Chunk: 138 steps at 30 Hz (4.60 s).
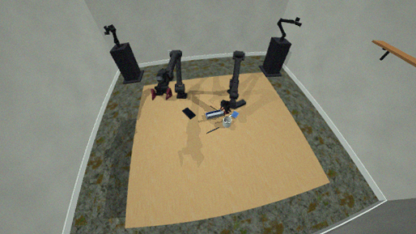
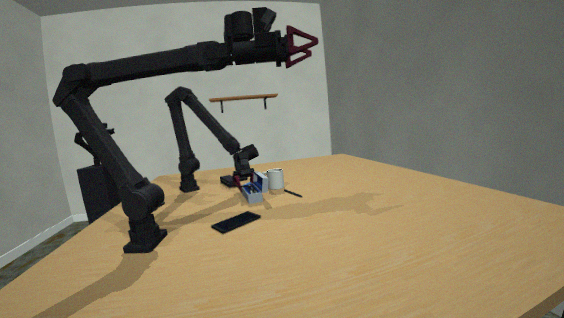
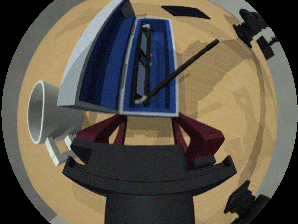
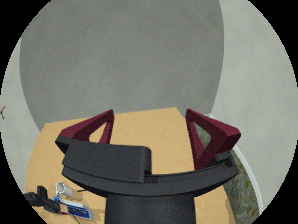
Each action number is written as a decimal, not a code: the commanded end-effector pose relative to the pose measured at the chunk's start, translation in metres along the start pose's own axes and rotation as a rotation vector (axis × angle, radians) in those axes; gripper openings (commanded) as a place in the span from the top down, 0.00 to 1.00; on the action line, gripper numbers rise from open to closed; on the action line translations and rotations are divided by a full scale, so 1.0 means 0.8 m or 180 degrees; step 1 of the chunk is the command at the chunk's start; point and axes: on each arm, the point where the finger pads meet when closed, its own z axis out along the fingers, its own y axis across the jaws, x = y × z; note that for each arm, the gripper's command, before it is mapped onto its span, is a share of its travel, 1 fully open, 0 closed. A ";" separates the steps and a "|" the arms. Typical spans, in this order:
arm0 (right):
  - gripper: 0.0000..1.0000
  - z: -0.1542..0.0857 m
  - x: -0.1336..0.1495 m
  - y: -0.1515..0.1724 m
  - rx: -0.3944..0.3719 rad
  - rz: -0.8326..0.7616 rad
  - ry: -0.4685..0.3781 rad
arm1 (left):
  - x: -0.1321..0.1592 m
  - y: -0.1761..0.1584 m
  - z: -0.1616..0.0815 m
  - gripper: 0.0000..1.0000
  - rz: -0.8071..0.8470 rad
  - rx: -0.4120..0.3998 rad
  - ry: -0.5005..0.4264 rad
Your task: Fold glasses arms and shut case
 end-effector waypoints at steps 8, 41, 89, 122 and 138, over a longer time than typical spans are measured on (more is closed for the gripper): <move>0.00 0.003 -0.038 0.004 -0.0015 -0.0009 -0.0161 | -0.002 -0.004 -0.005 0.43 0.0017 0.0004 -0.0006; 1.00 0.010 0.080 0.117 -0.0368 0.0497 0.0631 | 0.002 0.000 -0.007 0.43 0.0004 -0.0015 0.0000; 1.00 -0.319 0.427 0.477 -0.0856 0.0025 0.3185 | 0.002 0.000 -0.007 0.43 0.0004 -0.0015 0.0000; 1.00 -0.396 0.426 0.503 -0.0968 -0.0262 0.3182 | 0.002 0.000 -0.007 0.43 0.0004 -0.0015 0.0000; 1.00 -0.401 0.499 0.485 -0.0841 -0.0444 0.3295 | 0.002 0.000 -0.007 0.43 0.0004 -0.0015 0.0000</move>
